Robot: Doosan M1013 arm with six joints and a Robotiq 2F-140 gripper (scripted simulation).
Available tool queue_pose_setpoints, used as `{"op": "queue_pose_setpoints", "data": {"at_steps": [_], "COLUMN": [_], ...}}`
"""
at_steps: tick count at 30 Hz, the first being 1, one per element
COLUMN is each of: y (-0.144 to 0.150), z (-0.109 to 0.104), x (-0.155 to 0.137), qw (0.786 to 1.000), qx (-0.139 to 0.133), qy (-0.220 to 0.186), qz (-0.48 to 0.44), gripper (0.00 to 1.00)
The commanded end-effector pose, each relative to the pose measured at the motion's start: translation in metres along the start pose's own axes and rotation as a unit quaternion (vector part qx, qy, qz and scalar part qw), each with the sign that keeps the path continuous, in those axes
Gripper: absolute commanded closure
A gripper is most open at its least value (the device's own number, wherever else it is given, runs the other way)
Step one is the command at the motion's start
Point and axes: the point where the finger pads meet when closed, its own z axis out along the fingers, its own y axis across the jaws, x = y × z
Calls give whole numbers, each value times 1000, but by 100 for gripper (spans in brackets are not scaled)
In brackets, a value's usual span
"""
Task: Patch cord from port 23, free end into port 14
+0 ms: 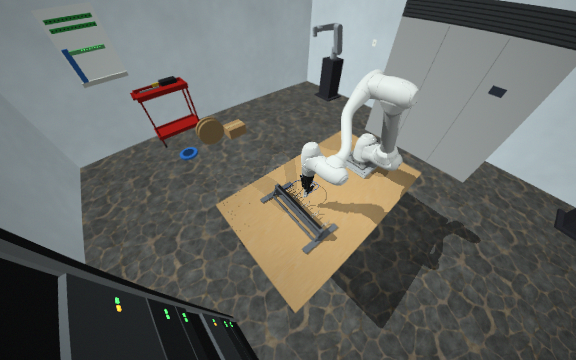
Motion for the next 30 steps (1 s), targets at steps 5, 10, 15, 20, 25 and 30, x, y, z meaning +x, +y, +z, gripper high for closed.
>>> {"op": "queue_pose_setpoints", "data": {"at_steps": [5, 10, 15, 20, 25, 30], "y": [-1, -1, -1, -2, -2, -2], "z": [1, 1, 1, 2, 2, 2], "x": [1, 1, 2, 2, 2, 2], "qw": [1000, 1000, 1000, 1000, 1000, 1000], "qx": [-1, -1, -1, -1, -1, -1], "qy": [4, 4, 5, 6, 7, 7], "qz": [7, 7, 8, 9, 10, 10], "gripper": [100, 100, 100, 100, 100, 100]}}
